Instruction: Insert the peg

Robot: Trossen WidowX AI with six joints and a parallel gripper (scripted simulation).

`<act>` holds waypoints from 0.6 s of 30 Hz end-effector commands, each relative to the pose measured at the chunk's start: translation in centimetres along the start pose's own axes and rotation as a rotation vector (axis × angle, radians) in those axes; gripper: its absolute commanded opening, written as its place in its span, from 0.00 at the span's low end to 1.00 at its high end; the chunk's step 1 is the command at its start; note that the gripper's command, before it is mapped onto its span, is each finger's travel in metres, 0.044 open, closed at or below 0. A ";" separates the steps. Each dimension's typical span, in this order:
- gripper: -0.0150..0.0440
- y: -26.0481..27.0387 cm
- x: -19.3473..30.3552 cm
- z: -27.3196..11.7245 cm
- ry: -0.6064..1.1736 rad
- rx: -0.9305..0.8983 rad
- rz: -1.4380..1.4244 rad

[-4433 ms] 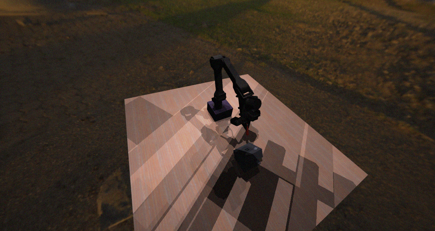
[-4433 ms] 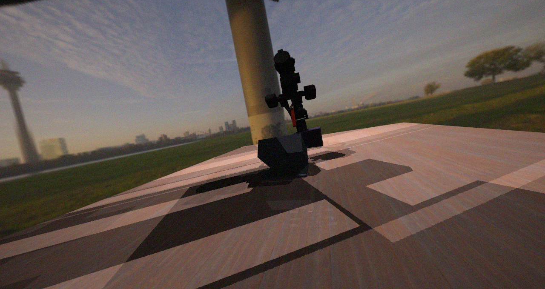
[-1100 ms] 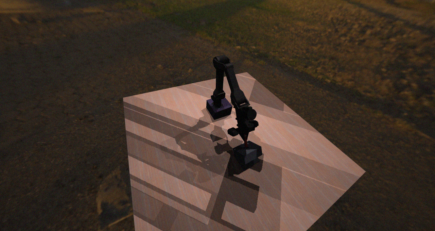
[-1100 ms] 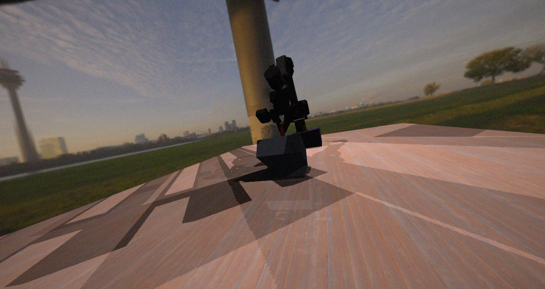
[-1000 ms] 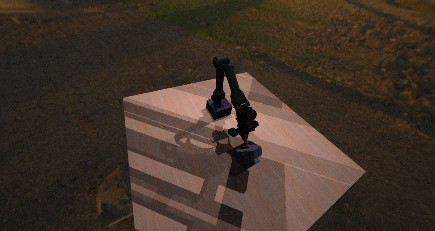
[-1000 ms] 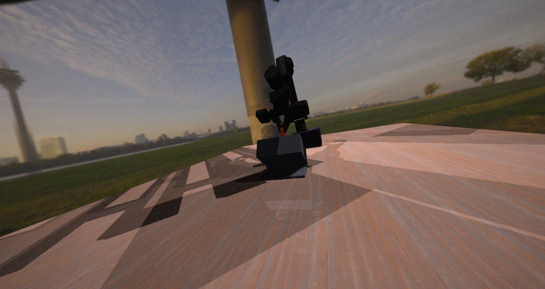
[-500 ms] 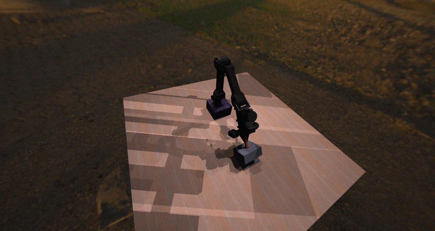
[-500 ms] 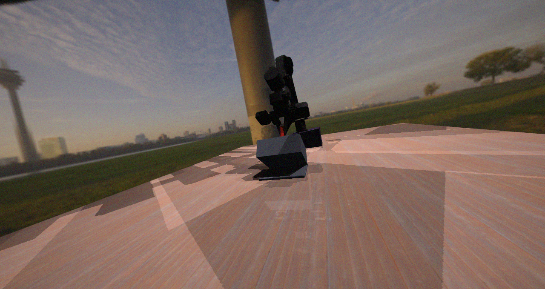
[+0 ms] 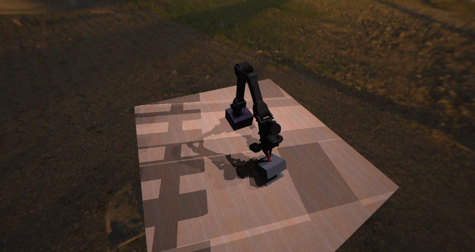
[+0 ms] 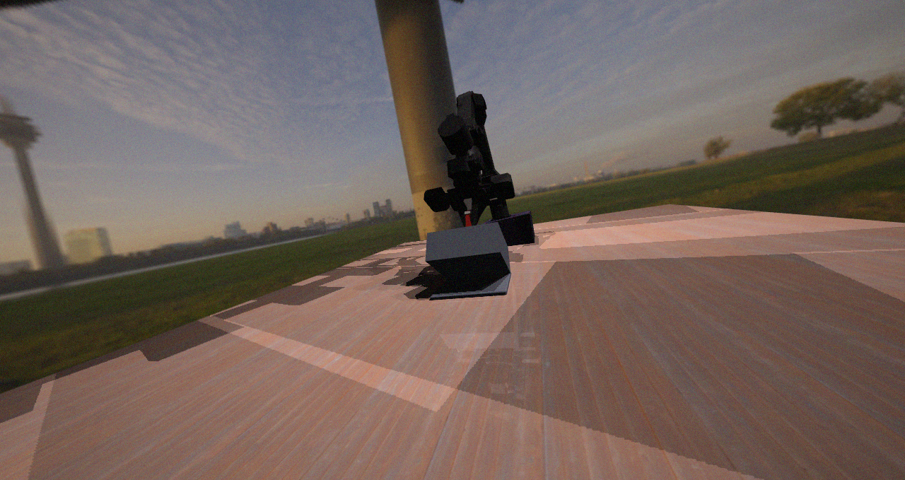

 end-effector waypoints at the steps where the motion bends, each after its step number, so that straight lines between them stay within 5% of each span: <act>1: 0.25 0.0 -0.1 0.3 -0.004 -0.001 -0.001; 18: 0.25 0.0 -0.1 1.0 -0.004 -0.001 -0.001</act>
Point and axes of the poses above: the point midway between the two fingers, 35 mm back from their tips, its own z axis out along the fingers, its own y axis across the jaws, x = y × z, the point moved 7 cm from there along -z, back along the fingers, and after that the axes turned 12 degrees about z, right-handed, at the moved point
